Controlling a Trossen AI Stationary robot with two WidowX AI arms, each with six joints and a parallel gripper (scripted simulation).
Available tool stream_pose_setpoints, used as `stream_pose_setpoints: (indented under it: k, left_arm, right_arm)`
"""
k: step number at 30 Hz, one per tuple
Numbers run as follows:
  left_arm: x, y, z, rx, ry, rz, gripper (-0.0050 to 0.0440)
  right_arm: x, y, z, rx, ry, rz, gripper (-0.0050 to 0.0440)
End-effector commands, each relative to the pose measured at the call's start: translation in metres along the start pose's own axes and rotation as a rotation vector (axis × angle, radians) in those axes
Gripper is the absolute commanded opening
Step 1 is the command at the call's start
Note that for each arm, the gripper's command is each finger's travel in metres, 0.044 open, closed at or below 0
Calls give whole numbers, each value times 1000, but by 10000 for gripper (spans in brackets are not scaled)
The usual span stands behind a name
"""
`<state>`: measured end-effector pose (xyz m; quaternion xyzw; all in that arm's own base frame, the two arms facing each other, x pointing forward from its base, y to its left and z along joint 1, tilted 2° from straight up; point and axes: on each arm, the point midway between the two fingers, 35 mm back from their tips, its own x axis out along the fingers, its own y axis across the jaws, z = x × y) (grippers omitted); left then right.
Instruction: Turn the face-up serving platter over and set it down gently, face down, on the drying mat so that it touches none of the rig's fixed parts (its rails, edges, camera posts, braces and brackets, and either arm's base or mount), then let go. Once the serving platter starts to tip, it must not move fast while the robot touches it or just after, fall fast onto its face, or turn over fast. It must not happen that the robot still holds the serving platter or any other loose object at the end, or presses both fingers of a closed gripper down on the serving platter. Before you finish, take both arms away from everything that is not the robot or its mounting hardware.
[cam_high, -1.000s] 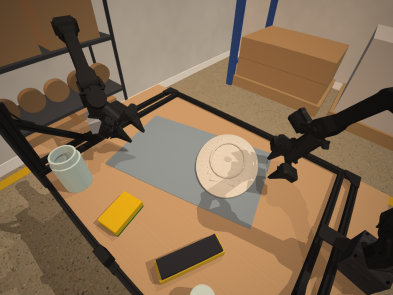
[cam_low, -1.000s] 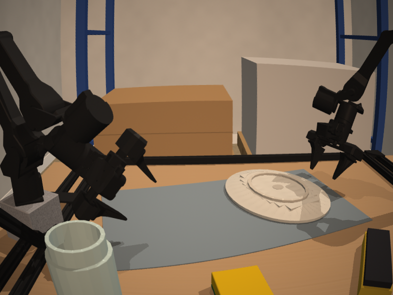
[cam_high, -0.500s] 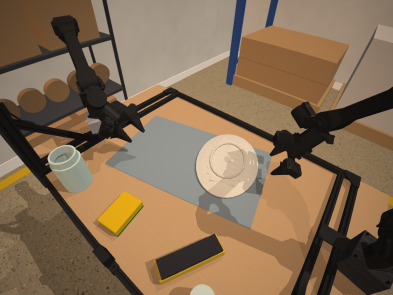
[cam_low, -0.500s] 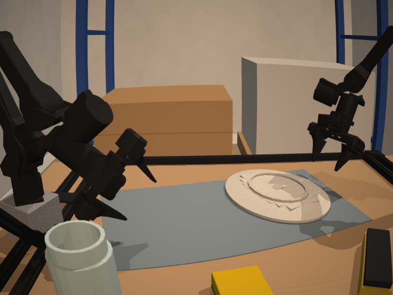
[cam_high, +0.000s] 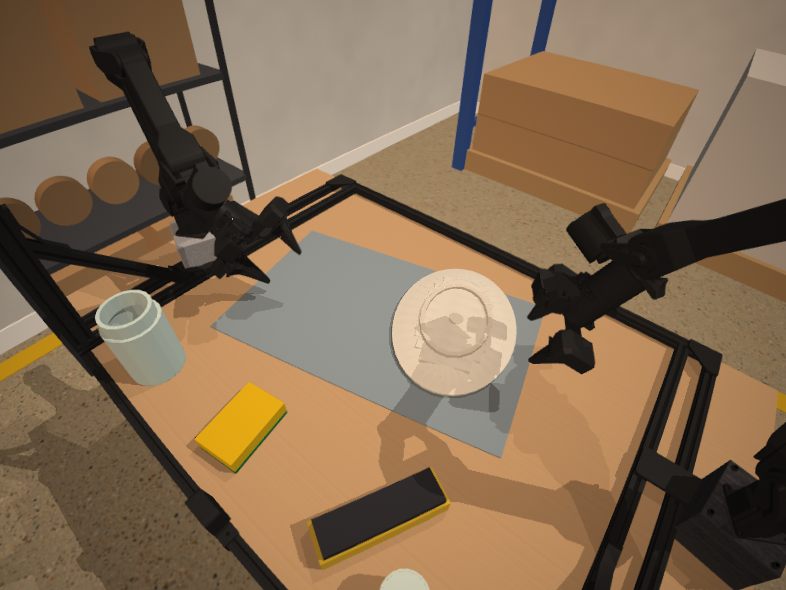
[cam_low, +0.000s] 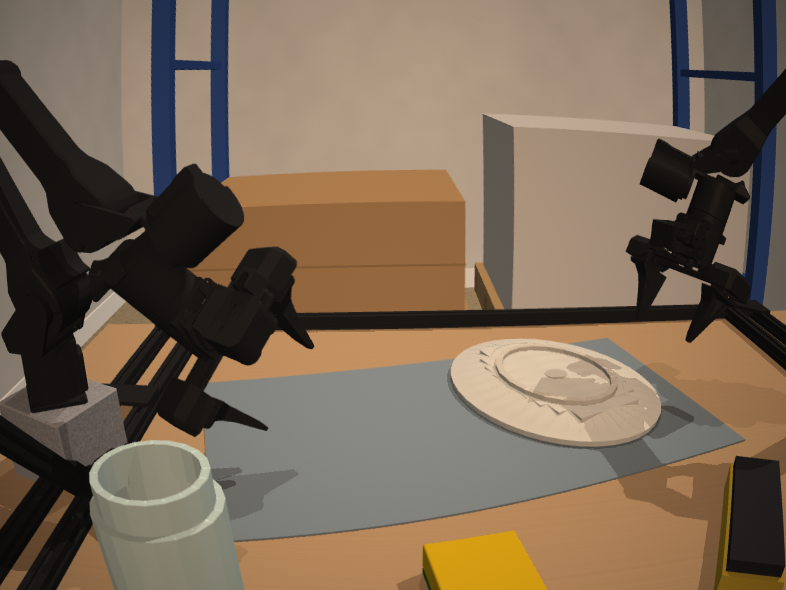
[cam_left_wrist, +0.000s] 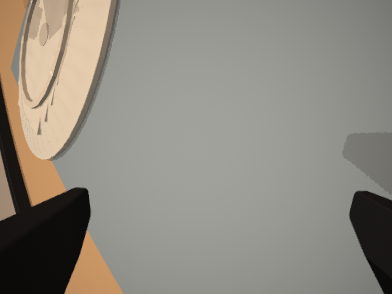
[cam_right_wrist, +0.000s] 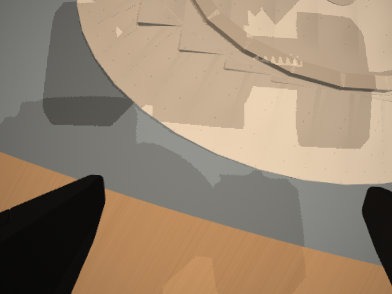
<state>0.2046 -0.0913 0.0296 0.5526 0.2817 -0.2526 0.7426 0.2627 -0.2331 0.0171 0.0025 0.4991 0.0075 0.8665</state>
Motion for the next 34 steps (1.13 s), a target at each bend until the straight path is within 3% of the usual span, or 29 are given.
stream_pose_setpoints:
  k: [1,2,9,17,34]
  left_arm:
    - [5,15,-2,-197,6,-14,440]
    - [5,15,-2,-197,6,-14,440]
    - [13,55,-23,-747,28,-4,440]
    - [14,98,-56,-1296,20,42,440]
    - [14,100,-58,-1325,19,45,440]
  right_arm:
    - [-5,38,23,-20,-4,-38,440]
    - [-5,38,23,-20,-4,-38,440]
    - [-19,135,48,-46,-99,-79,440]
    - [-39,220,41,-20,-272,-44,440]
    - [-40,224,40,-17,-282,-39,440]
